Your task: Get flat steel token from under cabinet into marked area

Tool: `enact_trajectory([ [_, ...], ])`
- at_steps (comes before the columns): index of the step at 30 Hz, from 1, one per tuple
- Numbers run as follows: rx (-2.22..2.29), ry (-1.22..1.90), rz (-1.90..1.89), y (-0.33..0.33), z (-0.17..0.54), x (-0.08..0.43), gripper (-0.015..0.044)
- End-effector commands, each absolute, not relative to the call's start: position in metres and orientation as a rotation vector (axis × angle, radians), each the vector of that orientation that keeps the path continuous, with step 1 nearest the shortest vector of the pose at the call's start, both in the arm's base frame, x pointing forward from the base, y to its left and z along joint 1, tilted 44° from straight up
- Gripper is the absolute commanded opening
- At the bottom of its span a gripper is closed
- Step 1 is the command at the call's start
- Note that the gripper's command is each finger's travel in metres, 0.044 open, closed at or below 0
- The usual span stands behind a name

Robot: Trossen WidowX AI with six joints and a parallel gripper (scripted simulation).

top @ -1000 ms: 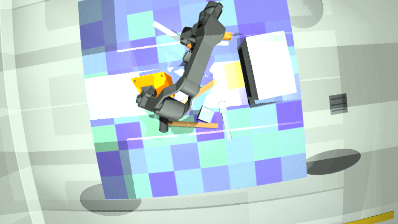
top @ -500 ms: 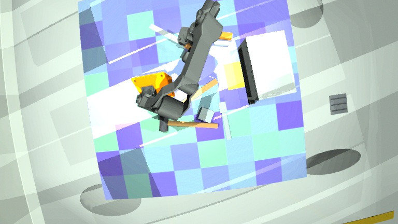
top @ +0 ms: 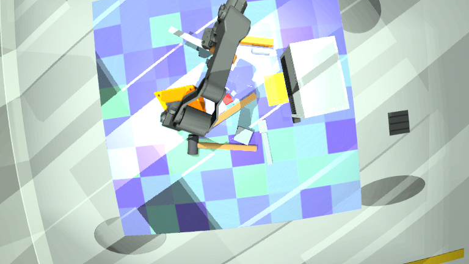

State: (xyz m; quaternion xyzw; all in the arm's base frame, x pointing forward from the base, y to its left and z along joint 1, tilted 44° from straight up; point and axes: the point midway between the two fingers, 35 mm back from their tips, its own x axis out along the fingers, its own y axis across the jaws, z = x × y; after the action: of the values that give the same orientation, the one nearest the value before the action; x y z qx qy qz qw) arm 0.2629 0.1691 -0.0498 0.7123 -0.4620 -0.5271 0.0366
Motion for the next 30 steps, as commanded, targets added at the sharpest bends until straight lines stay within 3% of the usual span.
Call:
enact_trajectory([
  [1,2.195,-1.411,-1.638,0.177,-0.052,0.256,0.0],
  [30,2.227,-1.479,-1.618,0.195,-0.07,0.228,0.0],
])
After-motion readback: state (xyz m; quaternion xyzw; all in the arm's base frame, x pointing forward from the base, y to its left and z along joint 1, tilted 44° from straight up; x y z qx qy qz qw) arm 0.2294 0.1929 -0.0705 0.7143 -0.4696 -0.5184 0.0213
